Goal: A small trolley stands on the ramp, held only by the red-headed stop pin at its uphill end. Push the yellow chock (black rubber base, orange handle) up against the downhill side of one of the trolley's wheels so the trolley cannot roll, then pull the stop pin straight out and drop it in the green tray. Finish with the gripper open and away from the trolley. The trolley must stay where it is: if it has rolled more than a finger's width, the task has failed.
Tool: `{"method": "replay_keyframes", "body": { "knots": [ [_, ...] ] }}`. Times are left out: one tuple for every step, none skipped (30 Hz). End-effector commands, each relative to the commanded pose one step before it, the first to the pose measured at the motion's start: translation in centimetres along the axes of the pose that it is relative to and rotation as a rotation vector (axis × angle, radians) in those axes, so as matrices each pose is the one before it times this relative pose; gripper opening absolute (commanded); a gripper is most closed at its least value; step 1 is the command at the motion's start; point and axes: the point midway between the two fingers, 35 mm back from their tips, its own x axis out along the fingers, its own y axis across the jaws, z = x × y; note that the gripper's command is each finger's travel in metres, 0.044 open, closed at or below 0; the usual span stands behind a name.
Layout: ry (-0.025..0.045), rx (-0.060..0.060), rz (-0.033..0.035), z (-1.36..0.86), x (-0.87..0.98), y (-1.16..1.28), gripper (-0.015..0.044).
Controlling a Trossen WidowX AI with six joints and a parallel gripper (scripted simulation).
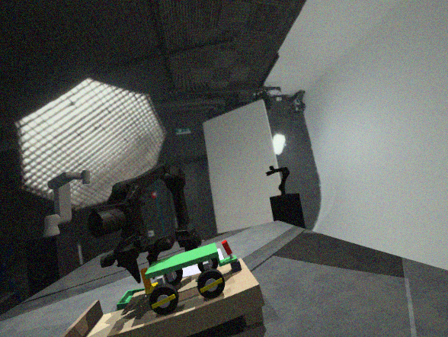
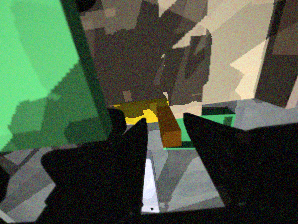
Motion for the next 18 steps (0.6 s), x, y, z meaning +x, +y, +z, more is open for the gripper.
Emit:
{"method": "replay_keyframes", "body": {
  "knots": [
    [-0.00452,-0.0032,0.00460,0.049,-1.079,-0.035,0.0190],
    [-0.00058,-0.0001,0.00153,-0.020,-0.399,-0.005,0.0190],
    [-0.00030,0.0000,0.00080,-0.022,-0.391,-0.006,0.0190],
    [-0.00024,0.0000,0.00064,-0.022,-0.313,-0.003,0.0190],
    [-0.00007,0.0000,0.00015,0.000,-0.303,-0.005,0.0190],
    [-0.00007,0.0000,0.00015,-0.004,-0.314,-0.003,0.0190],
    [-0.00003,0.0000,0.00001,0.012,-0.347,-0.008,0.0190],
    [-0.00002,0.0000,0.00001,0.008,-0.318,-0.006,0.0190],
    [-0.00001,0.0000,-0.00003,0.008,-0.349,-0.002,0.0190],
    [0.00000,0.0000,-0.00002,0.004,-0.321,0.000,0.0190],
    [0.00000,0.0000,-0.00003,0.008,-0.349,0.002,0.0190],
    [0.00000,0.0000,-0.00003,0.004,-0.316,0.004,0.0190],
    [0.00000,0.0000,-0.00003,0.008,-0.347,0.008,0.0190],
    [0.00000,0.0000,-0.00003,0.004,-0.317,0.009,0.0190],
    [0.00000,0.0000,-0.00001,0.001,-0.179,0.006,0.0190],
    [0.00000,0.0000,-0.00001,0.000,-0.107,0.004,0.0190],
    [-0.00081,0.0032,-0.00408,0.001,0.735,-0.067,0.0216],
    [0.00000,0.0000,0.00000,0.000,0.000,0.000,0.0242]
  ]
}}
